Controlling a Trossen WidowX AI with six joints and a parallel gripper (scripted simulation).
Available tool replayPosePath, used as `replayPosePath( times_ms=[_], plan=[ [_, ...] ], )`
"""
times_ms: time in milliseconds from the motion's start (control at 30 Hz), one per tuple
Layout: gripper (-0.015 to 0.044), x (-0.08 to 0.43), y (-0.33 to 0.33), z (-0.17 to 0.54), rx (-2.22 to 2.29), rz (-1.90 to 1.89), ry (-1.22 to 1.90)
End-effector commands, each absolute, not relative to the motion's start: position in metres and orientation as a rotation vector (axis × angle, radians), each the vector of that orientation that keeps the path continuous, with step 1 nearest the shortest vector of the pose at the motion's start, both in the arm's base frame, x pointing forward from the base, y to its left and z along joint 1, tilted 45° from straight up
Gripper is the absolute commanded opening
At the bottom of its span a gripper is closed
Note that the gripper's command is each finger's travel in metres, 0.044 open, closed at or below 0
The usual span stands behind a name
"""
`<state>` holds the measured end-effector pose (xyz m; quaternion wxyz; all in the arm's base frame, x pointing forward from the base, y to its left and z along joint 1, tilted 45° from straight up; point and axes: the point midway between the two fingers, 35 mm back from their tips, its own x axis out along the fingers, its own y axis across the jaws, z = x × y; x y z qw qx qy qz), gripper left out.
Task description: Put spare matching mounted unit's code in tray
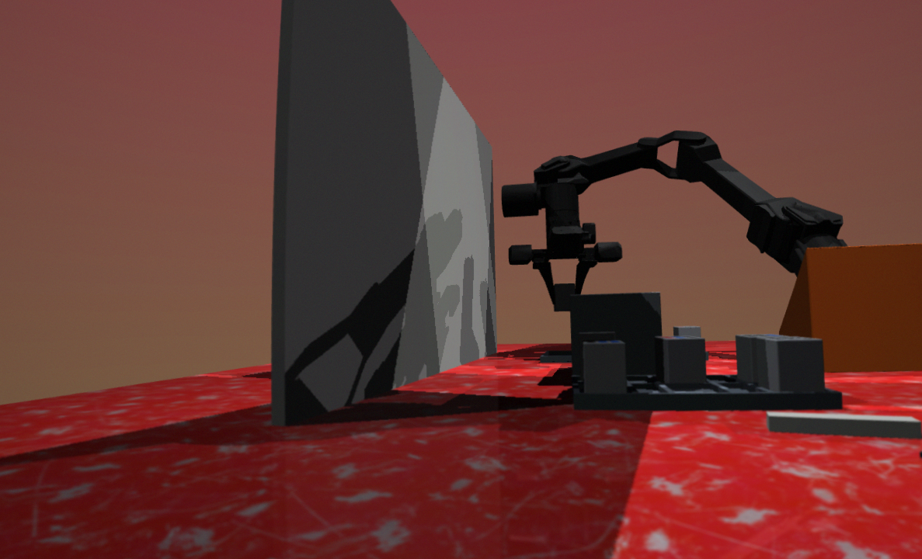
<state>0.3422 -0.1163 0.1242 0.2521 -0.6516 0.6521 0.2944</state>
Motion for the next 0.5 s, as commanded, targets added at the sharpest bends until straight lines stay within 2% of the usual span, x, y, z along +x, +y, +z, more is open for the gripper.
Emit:
replayPosePath(
  times_ms=[0,467],
  plan=[
    [0.0,0.3411,-0.1191,0.1202,-1.776,0.807,1.778],
    [0.0,0.3403,-0.1282,0.1117,-1.777,0.806,1.779]
  ],
)
